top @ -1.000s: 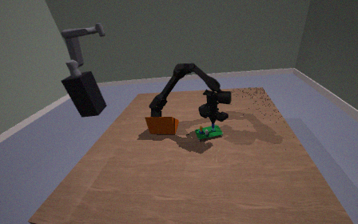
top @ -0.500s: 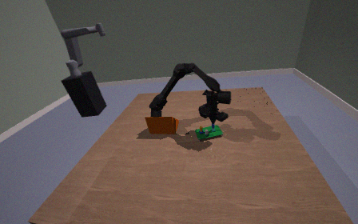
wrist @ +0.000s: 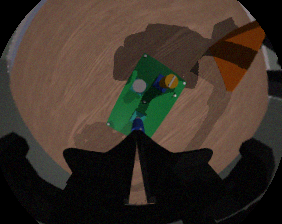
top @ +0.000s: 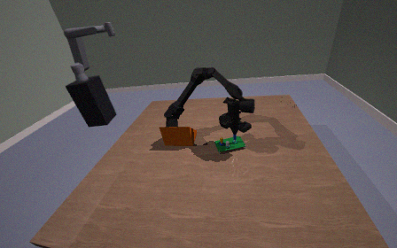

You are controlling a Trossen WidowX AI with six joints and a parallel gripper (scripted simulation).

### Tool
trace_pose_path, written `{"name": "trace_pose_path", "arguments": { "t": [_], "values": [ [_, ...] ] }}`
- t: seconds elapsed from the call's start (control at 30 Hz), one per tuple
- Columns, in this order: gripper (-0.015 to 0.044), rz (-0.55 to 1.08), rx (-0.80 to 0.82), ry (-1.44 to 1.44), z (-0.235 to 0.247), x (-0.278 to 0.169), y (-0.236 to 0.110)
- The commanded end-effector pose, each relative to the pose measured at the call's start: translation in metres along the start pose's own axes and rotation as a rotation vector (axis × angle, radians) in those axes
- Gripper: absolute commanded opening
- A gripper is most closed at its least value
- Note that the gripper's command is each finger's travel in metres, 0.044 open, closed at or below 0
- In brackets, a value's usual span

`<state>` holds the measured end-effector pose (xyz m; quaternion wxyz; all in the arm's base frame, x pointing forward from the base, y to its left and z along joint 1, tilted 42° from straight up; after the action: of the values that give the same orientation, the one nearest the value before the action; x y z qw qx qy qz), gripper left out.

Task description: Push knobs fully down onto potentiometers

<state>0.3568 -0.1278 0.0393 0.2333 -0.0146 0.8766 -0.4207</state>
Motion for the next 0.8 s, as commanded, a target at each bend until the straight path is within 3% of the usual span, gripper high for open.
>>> {"name": "trace_pose_path", "arguments": {
  "t": [0.0,0.77],
  "values": [
    [0.0,-0.019,-0.017,-0.024,-0.0012,-0.0043,0.0212],
    [0.0,-0.019,-0.017,-0.024,-0.0013,-0.0042,0.0279]
  ]
}}
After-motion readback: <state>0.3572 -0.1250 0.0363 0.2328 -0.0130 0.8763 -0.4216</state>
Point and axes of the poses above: the point midway between the two fingers, 35 mm back from their tips, its own y axis out along the fingers, its own z axis across the jaws, x = y × z, the point moved 7 cm from there along -y, back along the fingers, and after that the axes turned 13 degrees about y, right-handed, at the moved point
